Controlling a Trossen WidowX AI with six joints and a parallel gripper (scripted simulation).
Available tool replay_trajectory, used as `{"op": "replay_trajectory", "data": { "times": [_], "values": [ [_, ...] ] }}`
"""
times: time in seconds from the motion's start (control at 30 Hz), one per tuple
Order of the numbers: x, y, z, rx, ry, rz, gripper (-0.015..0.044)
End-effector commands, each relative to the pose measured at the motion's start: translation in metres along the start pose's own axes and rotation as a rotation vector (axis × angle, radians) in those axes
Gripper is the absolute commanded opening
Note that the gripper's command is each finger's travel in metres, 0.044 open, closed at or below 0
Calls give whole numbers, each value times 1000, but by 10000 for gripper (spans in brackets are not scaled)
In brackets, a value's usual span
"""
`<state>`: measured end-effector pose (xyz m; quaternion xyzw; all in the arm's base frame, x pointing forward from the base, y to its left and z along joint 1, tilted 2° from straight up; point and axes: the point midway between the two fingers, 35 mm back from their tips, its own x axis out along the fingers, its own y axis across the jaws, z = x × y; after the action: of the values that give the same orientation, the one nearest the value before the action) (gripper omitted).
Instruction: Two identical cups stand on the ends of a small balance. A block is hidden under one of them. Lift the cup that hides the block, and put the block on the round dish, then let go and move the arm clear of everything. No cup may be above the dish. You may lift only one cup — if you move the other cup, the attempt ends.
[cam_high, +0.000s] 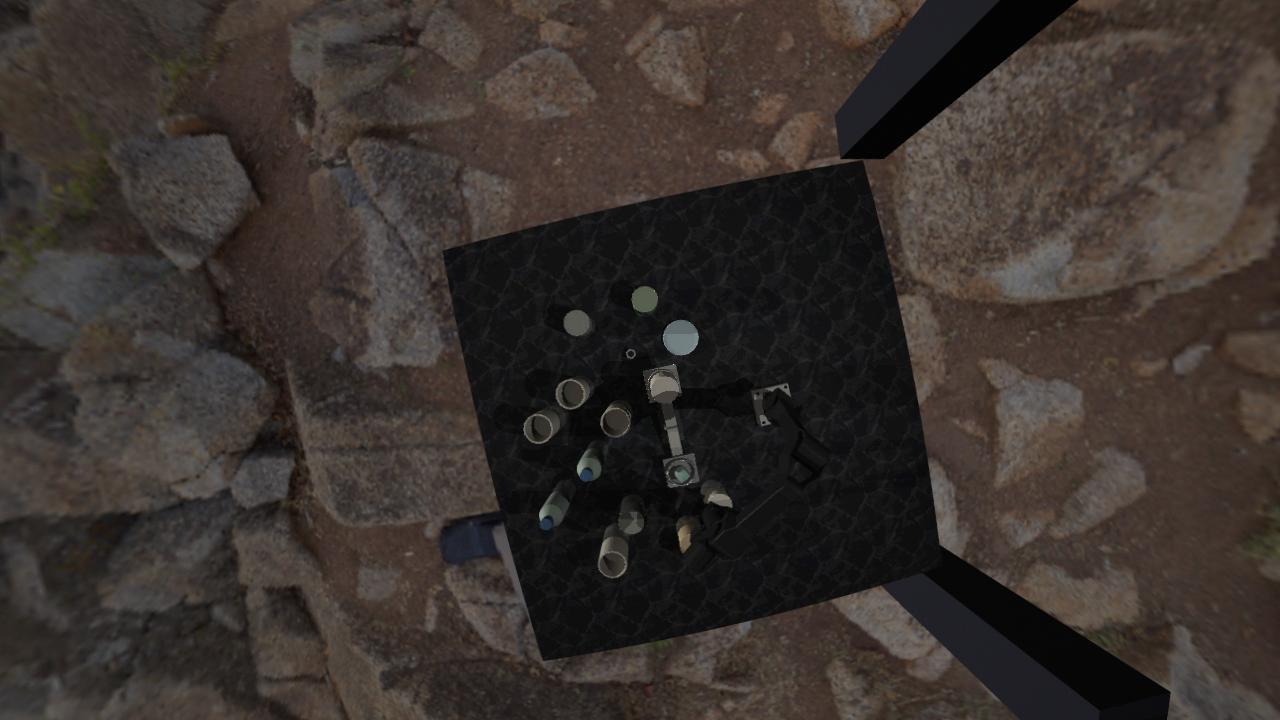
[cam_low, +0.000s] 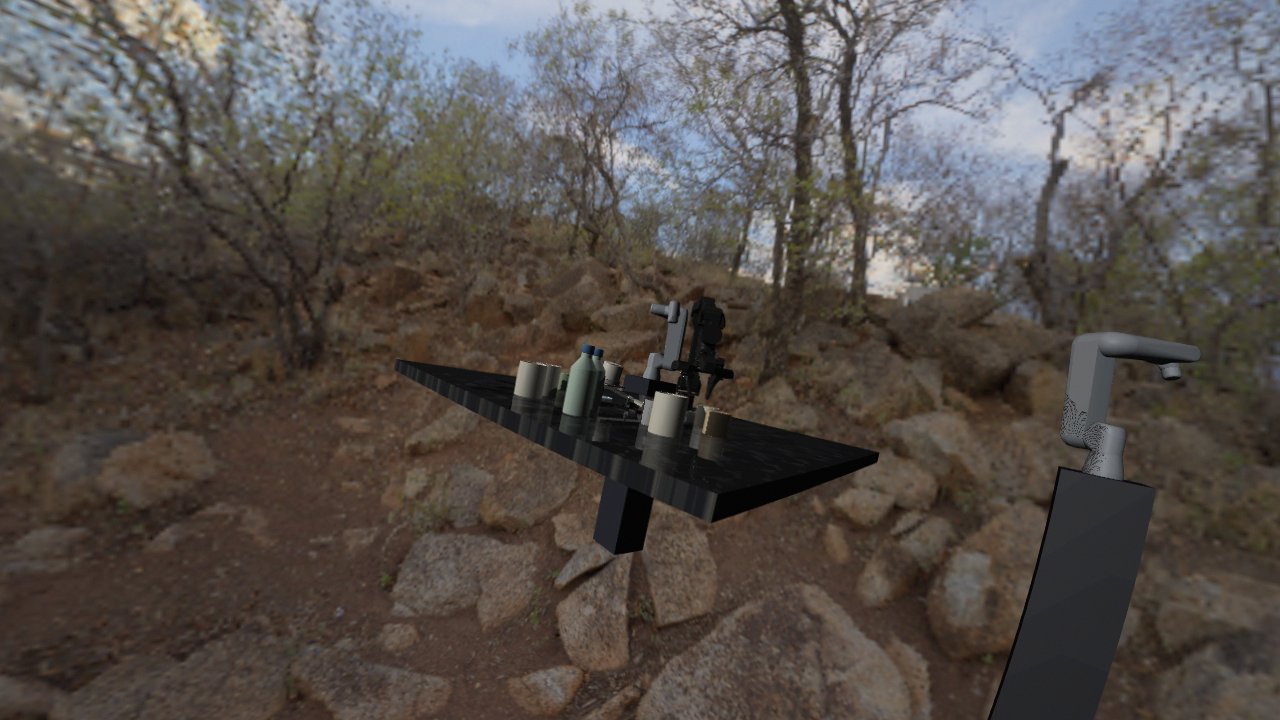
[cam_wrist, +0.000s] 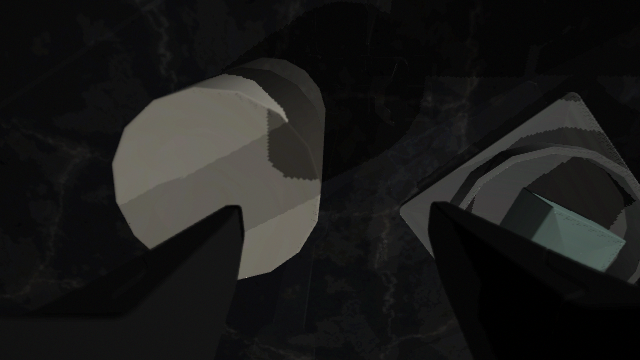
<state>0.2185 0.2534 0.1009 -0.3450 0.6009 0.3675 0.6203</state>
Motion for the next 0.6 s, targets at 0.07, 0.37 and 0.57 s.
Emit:
{"op": "replay_trajectory", "data": {
  "times": [0.07, 0.37, 0.57],
  "values": [
    [0, -11, -3, 225, 6, -8, 260],
    [-1, -25, -7, 536, 9, -17, 260],
    [-2, -35, -10, 744, 10, -23, 260]
  ]
}}
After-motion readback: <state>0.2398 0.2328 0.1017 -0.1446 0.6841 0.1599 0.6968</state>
